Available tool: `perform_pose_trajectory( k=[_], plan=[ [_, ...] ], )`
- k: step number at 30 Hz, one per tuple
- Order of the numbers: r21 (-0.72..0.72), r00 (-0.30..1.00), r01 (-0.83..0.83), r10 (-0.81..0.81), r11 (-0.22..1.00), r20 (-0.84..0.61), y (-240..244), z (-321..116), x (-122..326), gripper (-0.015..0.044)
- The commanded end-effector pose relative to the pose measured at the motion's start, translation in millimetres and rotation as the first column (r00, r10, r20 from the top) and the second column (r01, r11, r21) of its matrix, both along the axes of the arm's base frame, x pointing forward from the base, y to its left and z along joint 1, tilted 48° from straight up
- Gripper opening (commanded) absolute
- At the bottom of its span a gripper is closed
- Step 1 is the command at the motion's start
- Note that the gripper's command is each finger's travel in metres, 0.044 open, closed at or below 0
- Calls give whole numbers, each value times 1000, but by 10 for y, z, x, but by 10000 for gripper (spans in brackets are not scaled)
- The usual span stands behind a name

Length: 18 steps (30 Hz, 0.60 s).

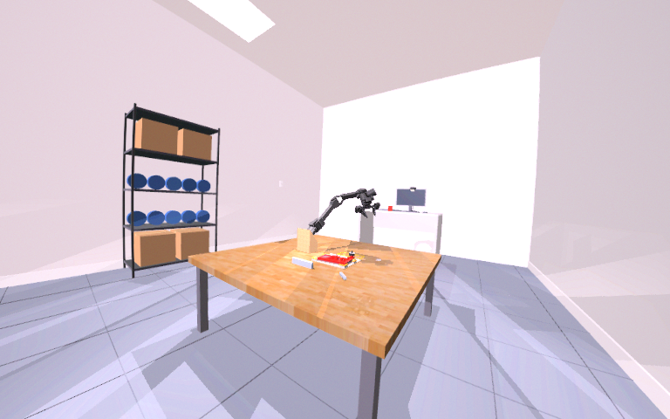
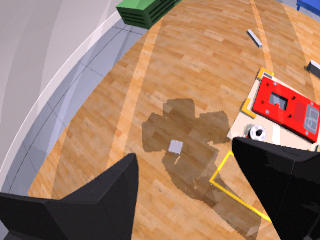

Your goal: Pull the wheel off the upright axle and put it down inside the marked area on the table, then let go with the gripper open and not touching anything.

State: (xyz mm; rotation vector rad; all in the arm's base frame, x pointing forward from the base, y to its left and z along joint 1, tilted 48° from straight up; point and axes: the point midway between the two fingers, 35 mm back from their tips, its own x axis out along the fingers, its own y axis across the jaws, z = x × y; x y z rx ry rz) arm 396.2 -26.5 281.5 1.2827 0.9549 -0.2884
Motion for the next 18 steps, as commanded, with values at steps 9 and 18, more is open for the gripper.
perform_pose_trajectory(
  k=[9, 18],
  plan=[
    [283, 916, 83, 39, 956, -399, 84, -1335, -16, 300],
    [463, 726, 294, 120, 836, -677, 242, -2261, -324, 300]
  ],
)
